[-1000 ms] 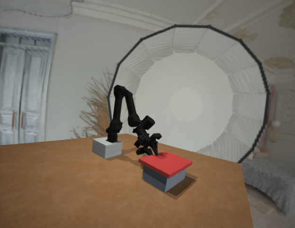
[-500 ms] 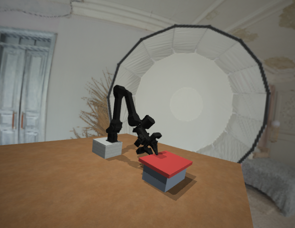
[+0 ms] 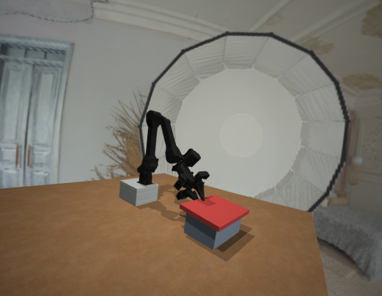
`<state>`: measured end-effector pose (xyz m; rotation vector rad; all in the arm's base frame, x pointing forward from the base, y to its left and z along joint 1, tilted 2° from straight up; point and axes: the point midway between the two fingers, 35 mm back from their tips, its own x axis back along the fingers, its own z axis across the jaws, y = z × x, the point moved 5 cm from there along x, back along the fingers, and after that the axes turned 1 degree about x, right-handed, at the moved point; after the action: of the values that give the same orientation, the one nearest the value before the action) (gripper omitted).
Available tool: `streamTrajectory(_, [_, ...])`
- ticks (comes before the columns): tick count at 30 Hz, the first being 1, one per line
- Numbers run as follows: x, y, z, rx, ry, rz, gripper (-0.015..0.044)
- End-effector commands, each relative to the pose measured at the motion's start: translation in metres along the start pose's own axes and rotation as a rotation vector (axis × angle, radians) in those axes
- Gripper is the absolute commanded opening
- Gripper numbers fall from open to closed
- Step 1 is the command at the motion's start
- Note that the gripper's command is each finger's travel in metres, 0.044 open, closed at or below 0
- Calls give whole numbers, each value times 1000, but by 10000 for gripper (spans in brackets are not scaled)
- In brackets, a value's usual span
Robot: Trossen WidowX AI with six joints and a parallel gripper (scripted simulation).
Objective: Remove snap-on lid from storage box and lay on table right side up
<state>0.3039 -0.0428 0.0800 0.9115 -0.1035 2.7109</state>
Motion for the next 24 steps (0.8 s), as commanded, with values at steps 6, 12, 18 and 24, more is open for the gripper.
streamTrajectory(6, [2,0,2,-2,1,-1,0])
streamTrajectory(12, [2,0,3,-2,1,-1,0])
streamTrajectory(18, [1,0,3,0,2,0,0])
streamTrajectory(24, [1,0,3,0,2,0,0])
